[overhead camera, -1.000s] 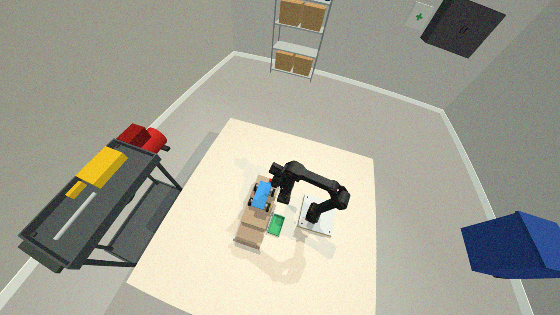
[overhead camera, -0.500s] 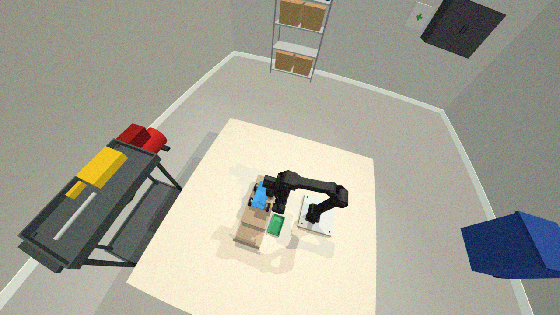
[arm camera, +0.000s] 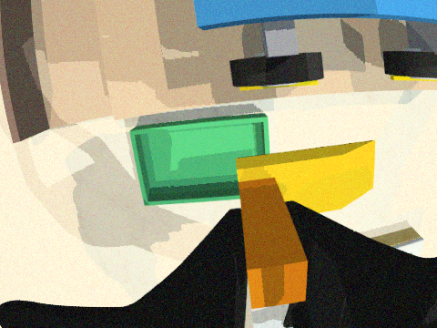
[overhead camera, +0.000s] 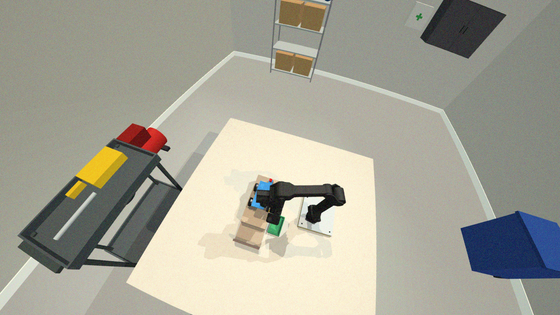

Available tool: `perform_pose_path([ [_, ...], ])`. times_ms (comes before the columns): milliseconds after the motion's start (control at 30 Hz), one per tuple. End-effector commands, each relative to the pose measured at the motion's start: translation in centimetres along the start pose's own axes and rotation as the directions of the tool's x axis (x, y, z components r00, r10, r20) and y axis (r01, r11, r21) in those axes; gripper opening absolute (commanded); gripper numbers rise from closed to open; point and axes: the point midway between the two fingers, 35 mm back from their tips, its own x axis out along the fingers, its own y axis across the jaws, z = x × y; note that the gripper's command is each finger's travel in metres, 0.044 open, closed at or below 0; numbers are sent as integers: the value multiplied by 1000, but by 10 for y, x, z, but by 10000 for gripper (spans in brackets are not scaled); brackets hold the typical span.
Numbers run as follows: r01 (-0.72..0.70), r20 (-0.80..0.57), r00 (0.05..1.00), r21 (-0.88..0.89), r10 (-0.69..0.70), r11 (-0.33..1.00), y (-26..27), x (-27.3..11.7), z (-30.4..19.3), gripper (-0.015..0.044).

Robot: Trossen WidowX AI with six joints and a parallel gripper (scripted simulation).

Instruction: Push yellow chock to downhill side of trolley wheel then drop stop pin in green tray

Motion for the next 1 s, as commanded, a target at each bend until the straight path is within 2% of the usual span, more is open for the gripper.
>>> perform_pose_path([
  [0,-4,-1,1000,2,4,1000,14,1,3,0],
  [533,-9,0,1000,2,9,1000,83,7,15,0],
  [767,96,-1,995,3,-96,995,89,8,16,0],
  [967,99,0,995,3,-99,995,90,9,21,0],
])
